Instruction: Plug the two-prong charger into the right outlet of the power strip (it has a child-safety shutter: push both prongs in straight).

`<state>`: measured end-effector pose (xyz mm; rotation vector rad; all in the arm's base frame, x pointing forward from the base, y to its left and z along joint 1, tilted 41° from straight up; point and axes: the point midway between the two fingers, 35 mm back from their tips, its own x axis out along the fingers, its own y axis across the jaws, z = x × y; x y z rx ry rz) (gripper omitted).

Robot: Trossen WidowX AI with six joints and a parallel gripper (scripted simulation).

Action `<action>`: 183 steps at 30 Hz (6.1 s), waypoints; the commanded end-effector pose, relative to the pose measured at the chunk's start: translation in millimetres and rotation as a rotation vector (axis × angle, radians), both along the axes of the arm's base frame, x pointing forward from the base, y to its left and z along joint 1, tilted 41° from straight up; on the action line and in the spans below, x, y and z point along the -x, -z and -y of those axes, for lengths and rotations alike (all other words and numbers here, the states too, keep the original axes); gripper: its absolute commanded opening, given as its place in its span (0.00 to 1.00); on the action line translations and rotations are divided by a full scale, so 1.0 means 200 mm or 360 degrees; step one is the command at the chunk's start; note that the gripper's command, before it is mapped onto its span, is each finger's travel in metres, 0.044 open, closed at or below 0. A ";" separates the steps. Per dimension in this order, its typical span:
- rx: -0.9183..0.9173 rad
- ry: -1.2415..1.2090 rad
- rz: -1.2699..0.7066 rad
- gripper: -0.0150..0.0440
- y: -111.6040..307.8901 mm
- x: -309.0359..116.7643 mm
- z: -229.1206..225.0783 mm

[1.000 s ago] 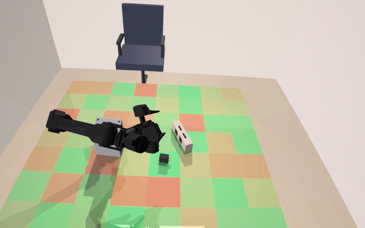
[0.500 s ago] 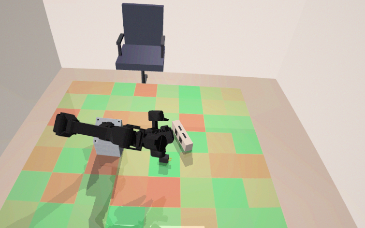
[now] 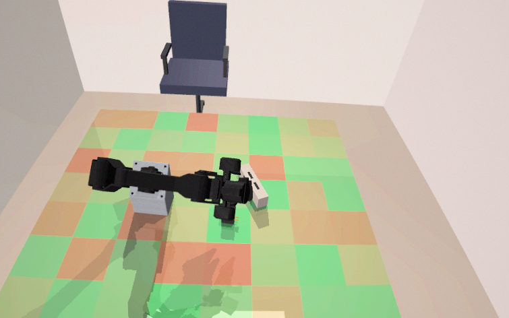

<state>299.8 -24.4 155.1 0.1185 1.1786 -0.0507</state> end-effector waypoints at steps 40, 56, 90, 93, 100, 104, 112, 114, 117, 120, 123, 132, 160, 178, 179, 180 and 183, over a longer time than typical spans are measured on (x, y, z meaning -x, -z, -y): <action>0.1009 0.0301 -0.0714 1.00 0.71 0.07 0.24; 0.1133 0.0301 -0.0750 1.00 0.79 0.10 0.29; 0.1136 0.0302 -0.0751 1.00 0.98 0.11 0.45; 0.1137 0.0302 -0.0751 1.00 1.00 0.11 0.47; 0.1130 0.0308 -0.0738 0.96 0.99 0.11 0.46; 0.1130 0.0308 -0.0738 0.78 0.99 0.11 0.46; 0.1130 0.0308 -0.0738 0.45 0.99 0.11 0.46; 0.1130 0.0308 -0.0738 0.43 0.99 0.11 0.46; 0.1130 0.0308 -0.0738 0.40 0.99 0.11 0.46; 0.1130 0.0307 -0.0739 0.26 0.97 0.10 0.45; 0.1128 0.0305 -0.0741 0.25 0.93 0.10 0.41; 0.1132 0.0301 -0.0751 0.25 0.79 0.13 0.27; 0.1208 -0.0099 -0.0888 0.25 1.02 0.10 0.17; 0.1262 -0.0408 -0.0991 0.25 1.20 0.12 0.11; 0.1264 -0.0425 -0.0996 0.25 1.21 0.12 0.11; 0.1267 -0.0443 -0.1002 0.25 1.22 0.12 0.10; 0.1267 -0.0444 -0.1002 0.25 1.22 0.12 0.10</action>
